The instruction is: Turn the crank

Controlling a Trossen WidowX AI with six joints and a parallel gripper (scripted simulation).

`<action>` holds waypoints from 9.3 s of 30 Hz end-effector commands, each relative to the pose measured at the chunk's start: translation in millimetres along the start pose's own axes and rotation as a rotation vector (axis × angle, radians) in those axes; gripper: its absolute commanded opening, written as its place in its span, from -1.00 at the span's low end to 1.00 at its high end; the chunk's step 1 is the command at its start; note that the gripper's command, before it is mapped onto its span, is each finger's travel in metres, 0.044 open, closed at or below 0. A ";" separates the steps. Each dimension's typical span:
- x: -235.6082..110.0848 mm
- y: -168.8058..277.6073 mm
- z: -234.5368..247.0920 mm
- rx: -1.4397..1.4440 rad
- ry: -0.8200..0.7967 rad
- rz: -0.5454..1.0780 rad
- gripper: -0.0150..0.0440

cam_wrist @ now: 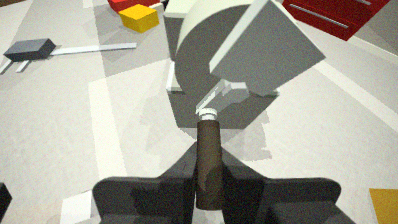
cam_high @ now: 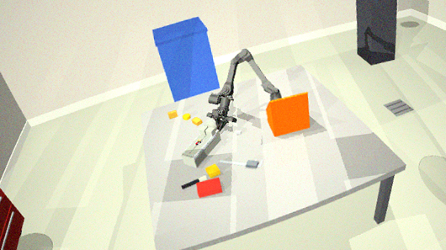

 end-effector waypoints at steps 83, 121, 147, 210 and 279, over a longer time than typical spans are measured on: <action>-59.7 -66.7 -5.0 0.000 -0.010 -0.005 1.00; -19.9 -231.0 55.9 0.600 0.427 0.141 1.00; 15.7 -195.6 57.4 0.599 0.430 0.141 1.00; -47.7 -49.4 -2.2 0.006 -0.006 -0.005 1.00; -5.3 -5.2 -0.8 0.005 -0.005 -0.003 -0.49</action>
Point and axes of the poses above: the point midway between the two fingers, 35 mm back from their tips, its own x axis out along the fingers, its own z axis across the jaws, y = z × x, the point moved 8 cm from there along -x, back along the fingers, and after that the axes turned 1 degree about -x, right-handed, at the moved point
